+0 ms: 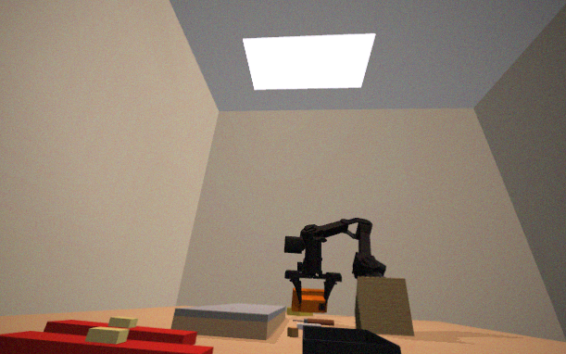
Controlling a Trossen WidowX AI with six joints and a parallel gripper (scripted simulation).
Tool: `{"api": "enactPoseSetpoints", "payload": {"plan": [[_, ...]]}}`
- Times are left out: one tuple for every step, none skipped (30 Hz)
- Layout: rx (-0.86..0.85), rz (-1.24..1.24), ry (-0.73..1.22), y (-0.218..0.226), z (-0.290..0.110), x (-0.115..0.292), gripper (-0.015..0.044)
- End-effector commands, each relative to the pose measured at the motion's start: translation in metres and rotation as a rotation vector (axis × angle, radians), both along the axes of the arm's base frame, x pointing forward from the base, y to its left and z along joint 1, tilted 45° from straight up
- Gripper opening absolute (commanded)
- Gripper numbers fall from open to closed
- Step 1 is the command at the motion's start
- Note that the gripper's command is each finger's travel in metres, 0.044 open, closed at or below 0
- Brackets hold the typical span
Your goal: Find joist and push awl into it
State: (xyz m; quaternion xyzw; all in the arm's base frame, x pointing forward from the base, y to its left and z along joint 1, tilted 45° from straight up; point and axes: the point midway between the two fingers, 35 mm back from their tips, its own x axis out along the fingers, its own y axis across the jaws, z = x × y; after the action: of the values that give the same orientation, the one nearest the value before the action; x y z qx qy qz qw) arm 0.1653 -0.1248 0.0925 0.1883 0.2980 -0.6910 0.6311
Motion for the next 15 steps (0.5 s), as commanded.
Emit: {"api": "enactPoseSetpoints", "payload": {"plan": [[0.000,0.003,-0.013,0.005,0.006,0.004,0.0000],[0.000,0.003,-0.013,0.006,0.007,0.004,0.0000],[0.000,0.002,-0.013,0.007,0.008,0.004,0.0000],[-0.001,0.002,-0.013,0.008,0.009,0.004,0.0000],[-0.001,0.002,-0.013,0.008,0.010,0.004,0.0000],[-0.001,0.002,-0.013,0.009,0.011,0.004,0.0000],[-0.001,0.002,-0.013,0.010,0.012,0.005,0.0000],[-0.002,0.002,-0.013,0.011,0.013,0.005,0.0000],[-0.002,0.002,-0.012,0.012,0.014,0.005,0.0000],[-0.003,0.002,-0.012,0.013,0.015,0.005,0.0000],[-0.003,0.002,-0.012,0.014,0.016,0.005,0.0000],[-0.004,0.002,-0.012,0.015,0.017,0.005,0.0000],[-0.004,0.002,-0.012,0.016,0.018,0.005,0.0000],[-0.005,0.002,-0.012,0.017,0.019,0.005,0.0000],[-0.005,0.002,-0.012,0.017,0.020,0.005,0.0000]]}}
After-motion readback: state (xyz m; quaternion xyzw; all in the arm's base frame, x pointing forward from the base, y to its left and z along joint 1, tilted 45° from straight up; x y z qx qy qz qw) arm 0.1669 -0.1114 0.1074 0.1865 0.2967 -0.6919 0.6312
